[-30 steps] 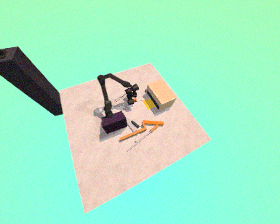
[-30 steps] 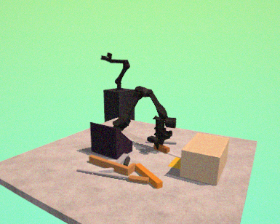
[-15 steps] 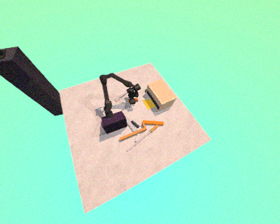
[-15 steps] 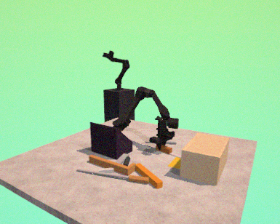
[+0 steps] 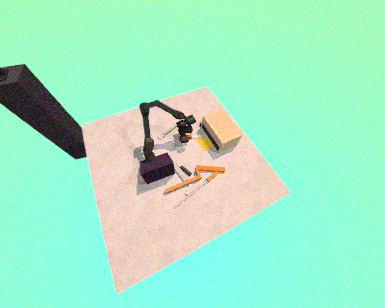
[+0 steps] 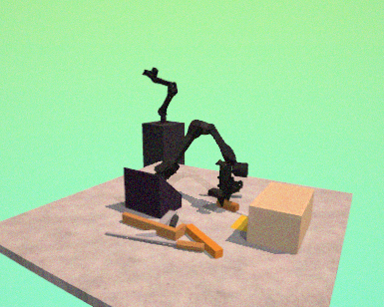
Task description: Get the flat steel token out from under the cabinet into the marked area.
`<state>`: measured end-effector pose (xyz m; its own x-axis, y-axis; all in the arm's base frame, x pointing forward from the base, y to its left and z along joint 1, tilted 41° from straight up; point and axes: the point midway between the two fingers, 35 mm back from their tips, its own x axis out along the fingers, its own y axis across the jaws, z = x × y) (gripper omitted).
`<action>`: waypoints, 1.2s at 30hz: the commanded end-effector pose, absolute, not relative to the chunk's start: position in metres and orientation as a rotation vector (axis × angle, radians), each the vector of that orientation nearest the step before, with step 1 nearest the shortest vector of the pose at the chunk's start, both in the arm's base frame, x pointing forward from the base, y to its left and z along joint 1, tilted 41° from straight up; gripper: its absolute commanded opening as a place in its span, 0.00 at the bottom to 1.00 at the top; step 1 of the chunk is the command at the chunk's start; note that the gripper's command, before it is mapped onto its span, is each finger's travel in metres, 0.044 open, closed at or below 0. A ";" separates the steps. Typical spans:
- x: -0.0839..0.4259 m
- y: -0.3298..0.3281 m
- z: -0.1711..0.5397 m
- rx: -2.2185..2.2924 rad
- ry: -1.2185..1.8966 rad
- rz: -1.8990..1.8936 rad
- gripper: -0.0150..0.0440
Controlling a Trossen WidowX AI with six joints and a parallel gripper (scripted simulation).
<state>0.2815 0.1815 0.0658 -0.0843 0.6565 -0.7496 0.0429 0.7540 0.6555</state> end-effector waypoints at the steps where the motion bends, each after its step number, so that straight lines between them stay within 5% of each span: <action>1: 0.288 0.182 0.066 0.577 1.589 0.562 0.25; 36: 0.326 0.183 0.063 0.576 1.587 0.562 0.25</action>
